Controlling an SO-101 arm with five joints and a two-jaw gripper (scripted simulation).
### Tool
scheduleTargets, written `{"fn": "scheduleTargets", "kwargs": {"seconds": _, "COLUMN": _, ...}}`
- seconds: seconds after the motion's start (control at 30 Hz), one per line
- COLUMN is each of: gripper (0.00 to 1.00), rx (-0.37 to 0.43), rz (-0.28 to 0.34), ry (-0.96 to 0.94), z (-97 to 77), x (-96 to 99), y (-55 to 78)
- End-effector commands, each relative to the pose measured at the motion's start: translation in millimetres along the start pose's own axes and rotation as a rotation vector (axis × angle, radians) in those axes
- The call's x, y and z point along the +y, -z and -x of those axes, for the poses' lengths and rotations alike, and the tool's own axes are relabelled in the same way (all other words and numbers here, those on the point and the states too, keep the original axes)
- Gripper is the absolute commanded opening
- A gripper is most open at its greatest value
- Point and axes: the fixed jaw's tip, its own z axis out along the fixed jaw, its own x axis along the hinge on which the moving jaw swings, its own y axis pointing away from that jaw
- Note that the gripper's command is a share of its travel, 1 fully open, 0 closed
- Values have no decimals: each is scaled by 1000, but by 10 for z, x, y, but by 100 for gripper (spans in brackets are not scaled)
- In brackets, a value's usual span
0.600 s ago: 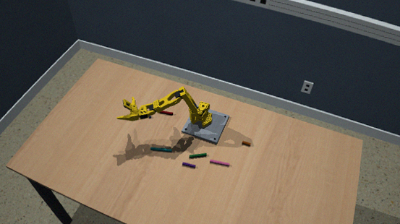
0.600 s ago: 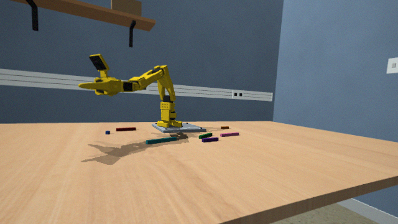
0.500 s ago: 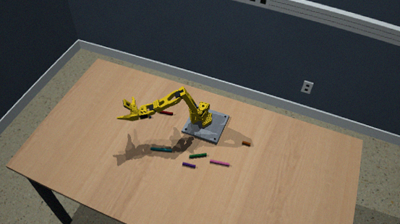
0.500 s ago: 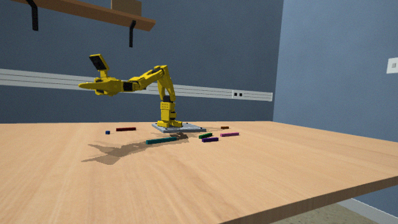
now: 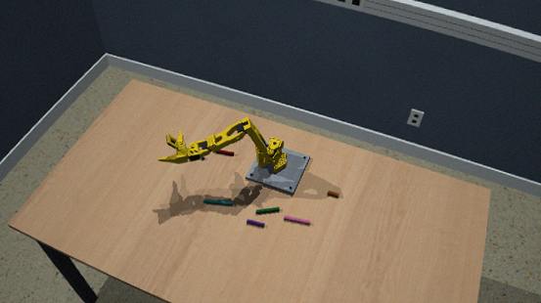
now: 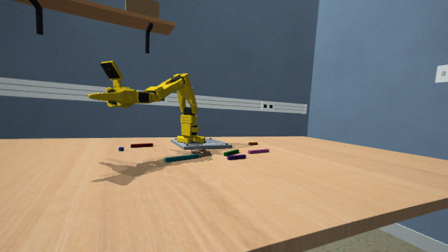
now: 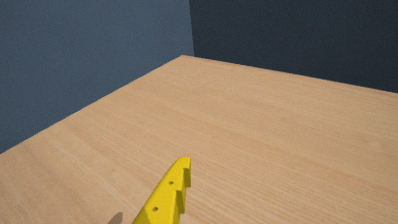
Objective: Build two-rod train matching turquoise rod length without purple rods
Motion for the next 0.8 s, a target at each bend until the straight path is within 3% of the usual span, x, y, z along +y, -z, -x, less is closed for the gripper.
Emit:
{"fn": "scheduleTargets", "kwargs": {"seconds": 0.0, "gripper": 100, "rx": 8, "rz": 10, "ry": 18, "z": 17, "x": 40, "y": 22}}
{"fn": "scheduleTargets", "kwargs": {"seconds": 0.43, "gripper": 100, "rx": 92, "rz": 80, "ry": 147, "z": -29, "x": 286, "y": 151}}
{"fn": "scheduleTargets", "kwargs": {"seconds": 0.53, "gripper": 100, "rx": 72, "rz": 73, "ry": 137, "z": 9, "x": 267, "y": 122}}
{"fn": "scheduleTargets", "kwargs": {"seconds": 0.77, "gripper": 100, "rx": 110, "rz": 109, "ry": 207, "z": -6, "x": 376, "y": 200}}
